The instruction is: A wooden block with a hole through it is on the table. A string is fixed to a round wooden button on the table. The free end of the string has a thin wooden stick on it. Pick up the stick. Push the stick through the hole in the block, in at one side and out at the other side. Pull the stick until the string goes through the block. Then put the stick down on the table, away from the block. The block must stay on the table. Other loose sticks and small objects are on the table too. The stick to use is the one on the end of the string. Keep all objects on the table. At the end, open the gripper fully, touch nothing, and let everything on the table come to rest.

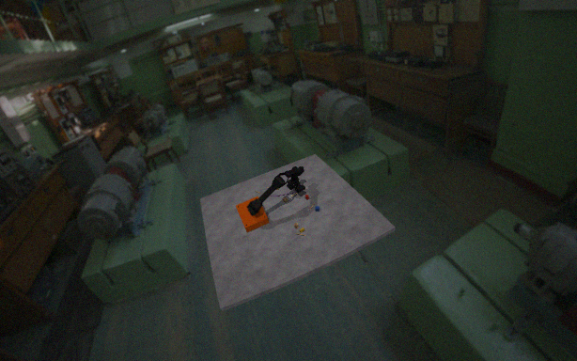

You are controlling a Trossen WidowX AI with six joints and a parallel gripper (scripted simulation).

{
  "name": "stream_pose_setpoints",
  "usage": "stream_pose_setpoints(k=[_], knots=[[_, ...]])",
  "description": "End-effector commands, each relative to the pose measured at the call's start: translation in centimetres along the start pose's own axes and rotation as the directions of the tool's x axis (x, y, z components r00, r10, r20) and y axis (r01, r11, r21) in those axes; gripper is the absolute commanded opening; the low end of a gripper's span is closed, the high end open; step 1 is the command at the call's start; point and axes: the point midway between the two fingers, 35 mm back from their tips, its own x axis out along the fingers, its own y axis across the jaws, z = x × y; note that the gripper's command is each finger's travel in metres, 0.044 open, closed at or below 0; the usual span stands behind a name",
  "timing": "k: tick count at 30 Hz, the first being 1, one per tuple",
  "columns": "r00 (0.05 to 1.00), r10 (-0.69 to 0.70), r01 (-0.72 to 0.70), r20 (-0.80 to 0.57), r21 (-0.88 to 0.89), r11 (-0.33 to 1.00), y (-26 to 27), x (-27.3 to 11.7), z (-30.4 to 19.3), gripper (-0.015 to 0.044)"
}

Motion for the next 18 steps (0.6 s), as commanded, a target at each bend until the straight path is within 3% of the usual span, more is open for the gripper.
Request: stream_pose_setpoints(k=[1,18], knots=[[1.0,0.004,-0.004,-0.006,-0.003,1.0,0.2,-0.2,0.3,0.0],[1.0,0.004,-0.004,-0.009,-0.003,1.0,0.1,-0.2,2.2,0.0]])
